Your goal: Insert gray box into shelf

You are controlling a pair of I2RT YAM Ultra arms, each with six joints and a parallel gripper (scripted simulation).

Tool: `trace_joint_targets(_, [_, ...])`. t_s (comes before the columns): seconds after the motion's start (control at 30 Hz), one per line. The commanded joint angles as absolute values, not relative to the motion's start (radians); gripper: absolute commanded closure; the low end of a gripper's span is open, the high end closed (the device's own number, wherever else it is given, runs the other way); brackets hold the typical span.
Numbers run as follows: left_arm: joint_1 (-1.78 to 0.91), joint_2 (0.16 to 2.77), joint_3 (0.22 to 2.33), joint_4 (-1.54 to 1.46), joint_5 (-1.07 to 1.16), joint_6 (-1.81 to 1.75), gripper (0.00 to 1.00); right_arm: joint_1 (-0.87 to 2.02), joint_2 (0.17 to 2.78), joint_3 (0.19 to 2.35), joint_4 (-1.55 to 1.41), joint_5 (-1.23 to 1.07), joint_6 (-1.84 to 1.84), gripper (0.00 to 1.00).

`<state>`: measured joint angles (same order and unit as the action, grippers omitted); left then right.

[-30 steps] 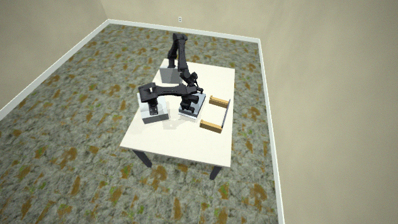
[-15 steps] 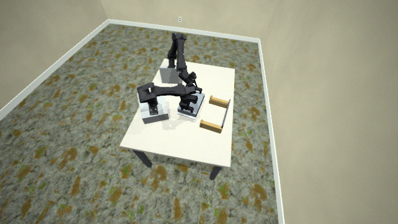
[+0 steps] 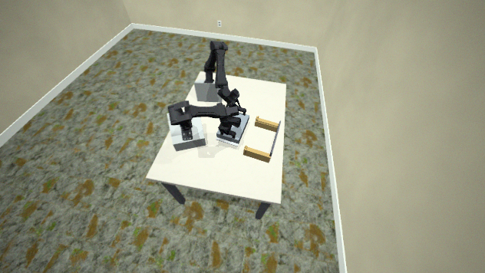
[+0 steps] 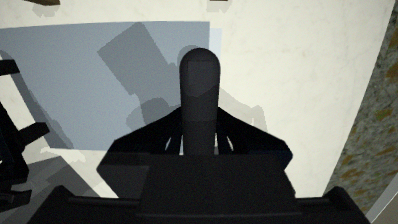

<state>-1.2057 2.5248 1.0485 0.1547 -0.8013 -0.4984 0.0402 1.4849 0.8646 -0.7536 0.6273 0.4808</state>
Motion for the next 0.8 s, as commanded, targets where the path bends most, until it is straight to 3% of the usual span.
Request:
trace_joint_targets(0.0, [-1.226,2.469,1.081,0.204,-0.849,-0.454,0.86,0.072,1.447,0.915,-0.713,0.615,0.449,0.86])
trace_joint_targets(0.77, [-1.205,2.488,1.12,0.215,-0.846,-0.431,0.86,0.052,1.451,0.95,-0.73,0.635,0.429,0.86])
